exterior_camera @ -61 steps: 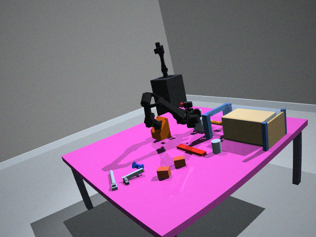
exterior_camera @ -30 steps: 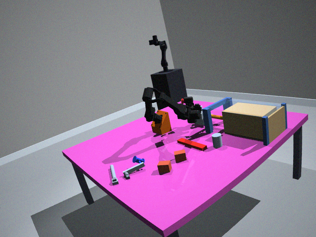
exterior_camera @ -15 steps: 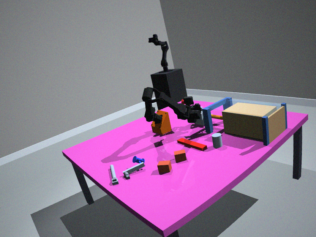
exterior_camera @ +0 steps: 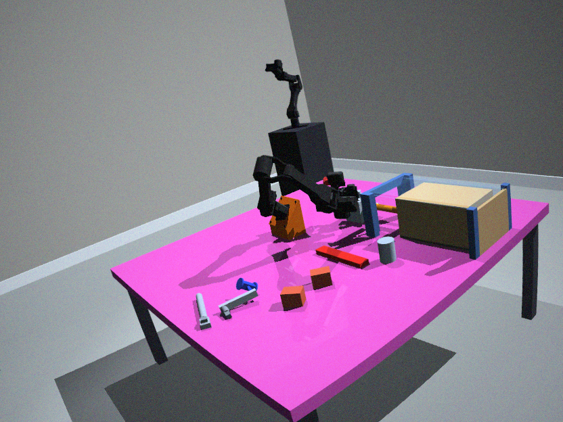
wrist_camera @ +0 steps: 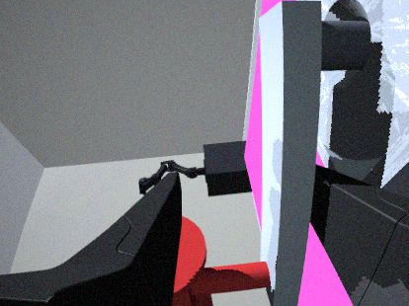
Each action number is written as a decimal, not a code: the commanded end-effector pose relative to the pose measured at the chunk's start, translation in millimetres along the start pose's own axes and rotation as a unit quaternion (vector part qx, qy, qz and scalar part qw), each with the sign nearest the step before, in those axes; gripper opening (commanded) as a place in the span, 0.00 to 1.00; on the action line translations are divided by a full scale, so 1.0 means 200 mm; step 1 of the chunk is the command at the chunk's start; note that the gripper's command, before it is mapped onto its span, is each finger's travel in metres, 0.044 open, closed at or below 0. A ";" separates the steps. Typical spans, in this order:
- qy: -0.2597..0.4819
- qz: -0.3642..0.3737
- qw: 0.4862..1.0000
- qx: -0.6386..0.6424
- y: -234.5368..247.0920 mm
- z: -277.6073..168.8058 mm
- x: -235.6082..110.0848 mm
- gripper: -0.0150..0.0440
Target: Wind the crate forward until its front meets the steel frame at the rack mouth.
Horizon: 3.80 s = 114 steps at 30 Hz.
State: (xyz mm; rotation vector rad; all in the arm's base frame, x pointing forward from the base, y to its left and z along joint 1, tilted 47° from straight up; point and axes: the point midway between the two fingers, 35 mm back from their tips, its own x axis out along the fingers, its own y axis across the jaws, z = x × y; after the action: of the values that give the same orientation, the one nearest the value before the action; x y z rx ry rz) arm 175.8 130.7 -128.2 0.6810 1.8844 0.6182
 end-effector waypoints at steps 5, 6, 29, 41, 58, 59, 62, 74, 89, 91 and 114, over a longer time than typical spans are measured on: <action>-0.001 -0.006 1.000 0.001 -0.01 0.00 0.00 0.66; -0.001 -0.006 1.000 0.001 -0.01 0.00 0.00 0.66; 0.000 0.000 1.000 0.000 -0.04 0.02 0.00 0.66; 0.000 0.000 1.000 0.000 -0.04 0.02 0.00 0.66; 0.000 0.000 1.000 0.000 -0.04 0.02 0.00 0.66; 0.000 0.000 1.000 0.000 -0.04 0.02 0.00 0.66; 0.000 0.000 1.000 0.000 -0.04 0.02 0.00 0.66; 0.000 0.009 1.000 0.006 -0.01 0.03 -0.42 0.66; -0.005 0.011 1.000 0.005 0.33 0.03 -0.56 0.66; -0.005 0.014 1.000 0.004 0.46 0.02 -0.55 0.66; 0.022 -0.025 0.999 -0.025 0.49 0.03 -0.49 0.84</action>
State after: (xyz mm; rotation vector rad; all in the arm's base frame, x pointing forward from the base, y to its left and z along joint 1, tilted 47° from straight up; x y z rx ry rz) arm 232.8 126.7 3.1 0.6679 1.8830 0.6404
